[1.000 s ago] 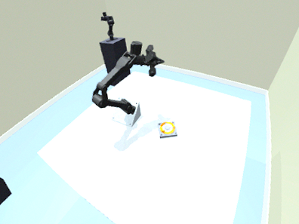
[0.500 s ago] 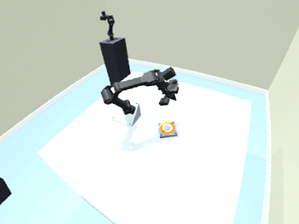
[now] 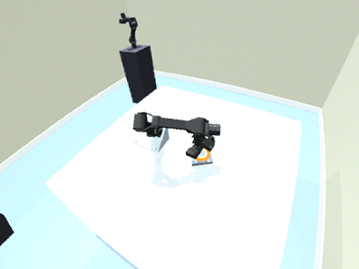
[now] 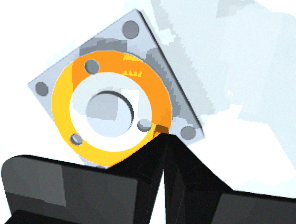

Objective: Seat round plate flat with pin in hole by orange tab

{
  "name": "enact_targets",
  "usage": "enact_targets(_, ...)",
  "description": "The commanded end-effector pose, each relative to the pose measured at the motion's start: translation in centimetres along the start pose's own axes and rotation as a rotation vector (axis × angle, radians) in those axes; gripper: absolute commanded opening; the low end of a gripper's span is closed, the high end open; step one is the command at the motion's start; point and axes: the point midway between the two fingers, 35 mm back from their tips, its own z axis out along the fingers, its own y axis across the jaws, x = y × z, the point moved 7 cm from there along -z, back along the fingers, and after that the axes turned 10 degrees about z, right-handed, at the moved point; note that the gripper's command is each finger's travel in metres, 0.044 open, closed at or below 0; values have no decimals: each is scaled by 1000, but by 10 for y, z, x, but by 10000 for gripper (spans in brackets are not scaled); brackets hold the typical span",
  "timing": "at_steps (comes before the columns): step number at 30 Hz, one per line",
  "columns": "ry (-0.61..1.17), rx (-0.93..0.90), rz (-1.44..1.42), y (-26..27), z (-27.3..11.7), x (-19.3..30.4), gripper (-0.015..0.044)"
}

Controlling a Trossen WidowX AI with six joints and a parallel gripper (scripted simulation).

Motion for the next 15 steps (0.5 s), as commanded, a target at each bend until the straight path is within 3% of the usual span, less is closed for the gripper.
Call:
enact_targets(1, 5, 8, -17, 0, 4, 0, 0)
enact_targets(9, 5, 9, -17, -1, 43, 2, 0)
enact_targets(15, 5, 10, -17, -2, 48, 5, 0)
